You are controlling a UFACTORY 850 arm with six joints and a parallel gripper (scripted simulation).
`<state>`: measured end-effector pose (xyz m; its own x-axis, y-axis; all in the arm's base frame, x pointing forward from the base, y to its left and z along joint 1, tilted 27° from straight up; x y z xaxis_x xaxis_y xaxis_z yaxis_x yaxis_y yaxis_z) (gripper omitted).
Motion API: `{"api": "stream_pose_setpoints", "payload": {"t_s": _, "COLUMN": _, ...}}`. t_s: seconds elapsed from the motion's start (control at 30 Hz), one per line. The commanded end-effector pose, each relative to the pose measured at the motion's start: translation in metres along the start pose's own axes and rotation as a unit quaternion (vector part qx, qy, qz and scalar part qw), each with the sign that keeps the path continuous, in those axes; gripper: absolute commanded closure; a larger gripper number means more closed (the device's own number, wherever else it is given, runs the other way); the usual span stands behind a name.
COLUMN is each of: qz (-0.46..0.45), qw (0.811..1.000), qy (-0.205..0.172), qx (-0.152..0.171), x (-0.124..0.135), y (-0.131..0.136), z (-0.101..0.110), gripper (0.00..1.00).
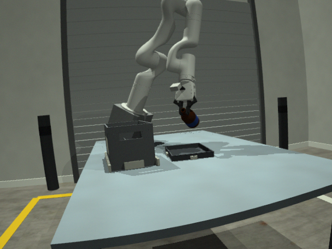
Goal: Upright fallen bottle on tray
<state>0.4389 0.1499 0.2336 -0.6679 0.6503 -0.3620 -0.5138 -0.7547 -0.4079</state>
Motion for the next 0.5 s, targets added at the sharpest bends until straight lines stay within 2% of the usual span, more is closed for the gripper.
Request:
{"api": "stream_pose_setpoints", "payload": {"t_s": 0.0, "qz": 0.0, "qw": 1.0, "qy": 0.005, "qx": -0.001, "x": 0.0003, "y": -0.0012, "z": 0.0, "gripper": 1.0}}
{"api": "stream_pose_setpoints", "payload": {"t_s": 0.47, "qz": -0.002, "qw": 0.999, "qy": 0.038, "qx": -0.001, "x": 0.0045, "y": -0.0042, "z": -0.0006, "gripper": 1.0}}
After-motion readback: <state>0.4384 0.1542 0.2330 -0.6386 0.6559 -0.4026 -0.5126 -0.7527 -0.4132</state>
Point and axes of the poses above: the point where the finger pads meet when closed, its own z axis back along the fingers, its own y axis across the jaws, x = y × z, the point moved 5 cm from there along z, back along the fingers, and after that the axes turned 9 degrees about z, right-handed, at the moved point
